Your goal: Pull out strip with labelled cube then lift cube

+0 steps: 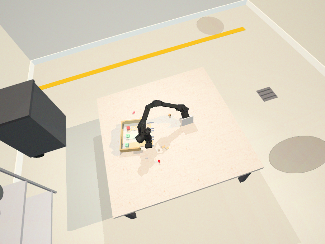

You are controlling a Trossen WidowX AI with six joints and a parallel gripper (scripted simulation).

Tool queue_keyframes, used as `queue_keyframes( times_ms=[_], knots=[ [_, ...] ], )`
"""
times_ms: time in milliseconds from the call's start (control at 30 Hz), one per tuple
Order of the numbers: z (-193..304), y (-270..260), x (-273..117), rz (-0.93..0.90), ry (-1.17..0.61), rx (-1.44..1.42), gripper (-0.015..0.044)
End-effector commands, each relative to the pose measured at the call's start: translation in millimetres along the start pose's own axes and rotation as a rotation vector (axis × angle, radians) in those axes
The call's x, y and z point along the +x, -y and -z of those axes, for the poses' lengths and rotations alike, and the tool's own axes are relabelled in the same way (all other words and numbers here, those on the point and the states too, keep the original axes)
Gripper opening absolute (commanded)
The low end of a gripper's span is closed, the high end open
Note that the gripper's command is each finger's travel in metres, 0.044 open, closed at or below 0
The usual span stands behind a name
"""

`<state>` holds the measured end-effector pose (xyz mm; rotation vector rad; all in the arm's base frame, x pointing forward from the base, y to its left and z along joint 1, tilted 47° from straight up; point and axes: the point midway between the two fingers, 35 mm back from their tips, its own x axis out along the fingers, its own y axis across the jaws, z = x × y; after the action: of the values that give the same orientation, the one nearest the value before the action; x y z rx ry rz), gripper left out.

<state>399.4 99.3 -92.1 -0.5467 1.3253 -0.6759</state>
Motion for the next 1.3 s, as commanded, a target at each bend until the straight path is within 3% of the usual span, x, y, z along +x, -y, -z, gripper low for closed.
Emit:
queue_keyframes(
  times_ms=[0, 1267],
  knots=[
    [-0.3, 0.4, 0.9, 0.003, 0.002, -0.004, 0.0000],
    [-0.9, 0.0, 4.2, 0.003, 0.002, -0.004, 0.0000]
  ],
)
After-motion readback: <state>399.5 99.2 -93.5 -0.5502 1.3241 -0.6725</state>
